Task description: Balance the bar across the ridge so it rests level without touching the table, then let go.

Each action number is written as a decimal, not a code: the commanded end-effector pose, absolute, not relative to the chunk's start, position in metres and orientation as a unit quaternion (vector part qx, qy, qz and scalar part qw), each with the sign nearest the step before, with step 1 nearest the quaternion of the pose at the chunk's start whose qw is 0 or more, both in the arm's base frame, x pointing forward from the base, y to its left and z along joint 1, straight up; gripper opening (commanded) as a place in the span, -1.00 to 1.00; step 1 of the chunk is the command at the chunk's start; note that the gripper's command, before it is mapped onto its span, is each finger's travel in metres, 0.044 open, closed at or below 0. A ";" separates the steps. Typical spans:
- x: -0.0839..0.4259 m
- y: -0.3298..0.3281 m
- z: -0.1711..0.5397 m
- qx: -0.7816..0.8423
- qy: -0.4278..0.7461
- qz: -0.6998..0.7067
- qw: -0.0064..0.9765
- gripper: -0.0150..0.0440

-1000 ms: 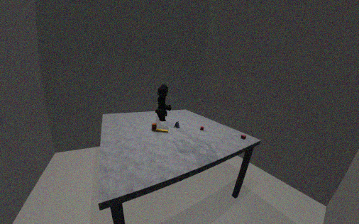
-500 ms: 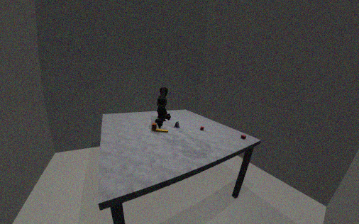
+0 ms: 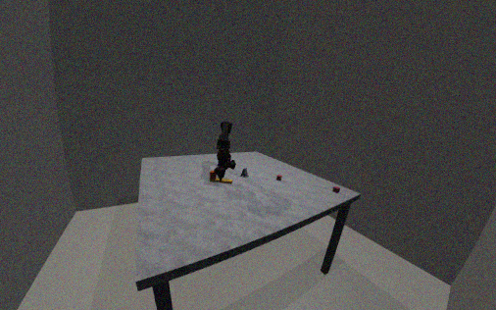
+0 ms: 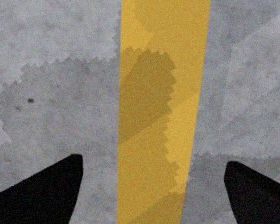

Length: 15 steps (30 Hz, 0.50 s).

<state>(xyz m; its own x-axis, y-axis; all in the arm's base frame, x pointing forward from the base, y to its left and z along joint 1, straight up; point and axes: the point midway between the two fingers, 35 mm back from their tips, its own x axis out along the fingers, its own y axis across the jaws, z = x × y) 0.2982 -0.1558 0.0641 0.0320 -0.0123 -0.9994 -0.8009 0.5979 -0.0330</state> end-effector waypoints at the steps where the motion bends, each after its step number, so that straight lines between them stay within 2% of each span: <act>1: 0.298 -0.157 0.056 -0.326 0.626 0.309 0.638 0.58; 15: 0.298 -0.156 0.049 -0.326 0.626 0.309 0.638 0.58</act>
